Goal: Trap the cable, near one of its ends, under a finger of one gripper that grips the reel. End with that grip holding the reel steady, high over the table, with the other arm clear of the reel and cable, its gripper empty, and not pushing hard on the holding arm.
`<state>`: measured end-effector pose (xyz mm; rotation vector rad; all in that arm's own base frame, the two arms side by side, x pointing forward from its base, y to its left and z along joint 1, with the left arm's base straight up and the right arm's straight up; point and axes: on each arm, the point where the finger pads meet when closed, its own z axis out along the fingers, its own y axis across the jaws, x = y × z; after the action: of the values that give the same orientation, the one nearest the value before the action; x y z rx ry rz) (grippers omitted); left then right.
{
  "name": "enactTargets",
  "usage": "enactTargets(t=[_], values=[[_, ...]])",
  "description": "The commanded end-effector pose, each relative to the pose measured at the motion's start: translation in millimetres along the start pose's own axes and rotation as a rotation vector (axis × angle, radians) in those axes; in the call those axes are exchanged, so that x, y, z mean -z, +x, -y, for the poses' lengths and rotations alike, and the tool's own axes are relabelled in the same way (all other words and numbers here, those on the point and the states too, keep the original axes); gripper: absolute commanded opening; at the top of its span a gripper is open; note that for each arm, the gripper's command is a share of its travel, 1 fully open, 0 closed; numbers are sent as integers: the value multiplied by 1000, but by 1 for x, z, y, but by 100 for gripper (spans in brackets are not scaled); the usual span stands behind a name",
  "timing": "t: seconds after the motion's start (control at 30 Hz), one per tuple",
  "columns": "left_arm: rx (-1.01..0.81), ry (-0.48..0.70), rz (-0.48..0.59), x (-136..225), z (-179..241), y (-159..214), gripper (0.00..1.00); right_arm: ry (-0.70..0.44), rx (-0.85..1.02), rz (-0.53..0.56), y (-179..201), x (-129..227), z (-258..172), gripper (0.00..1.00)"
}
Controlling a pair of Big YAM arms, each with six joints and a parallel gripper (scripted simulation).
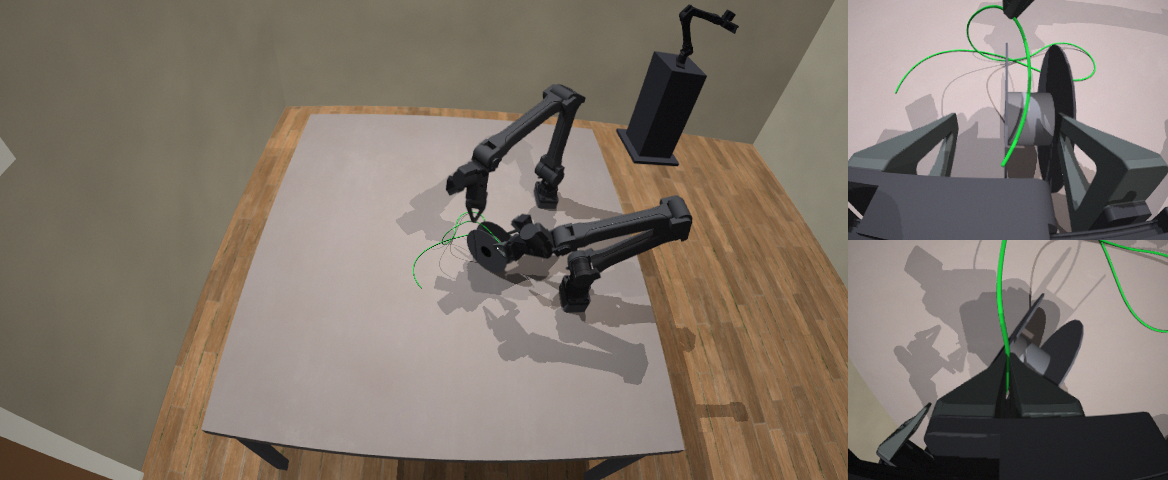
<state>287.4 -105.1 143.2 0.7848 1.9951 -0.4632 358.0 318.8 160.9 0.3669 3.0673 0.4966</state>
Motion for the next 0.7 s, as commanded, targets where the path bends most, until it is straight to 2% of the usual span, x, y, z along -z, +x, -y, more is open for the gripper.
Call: enactTargets(t=[0.0, 0.37, 0.67], values=[[-28, -14, 30, 2, -4, -13, 75, -48, 19, 33, -9, 15, -29, 0], [-28, -14, 30, 2, -5, -14, 75, -57, 22, 42, -9, 15, -30, 0], [-28, -14, 30, 2, -5, -14, 75, -32, 17, 23, 2, 4, -11, 0]])
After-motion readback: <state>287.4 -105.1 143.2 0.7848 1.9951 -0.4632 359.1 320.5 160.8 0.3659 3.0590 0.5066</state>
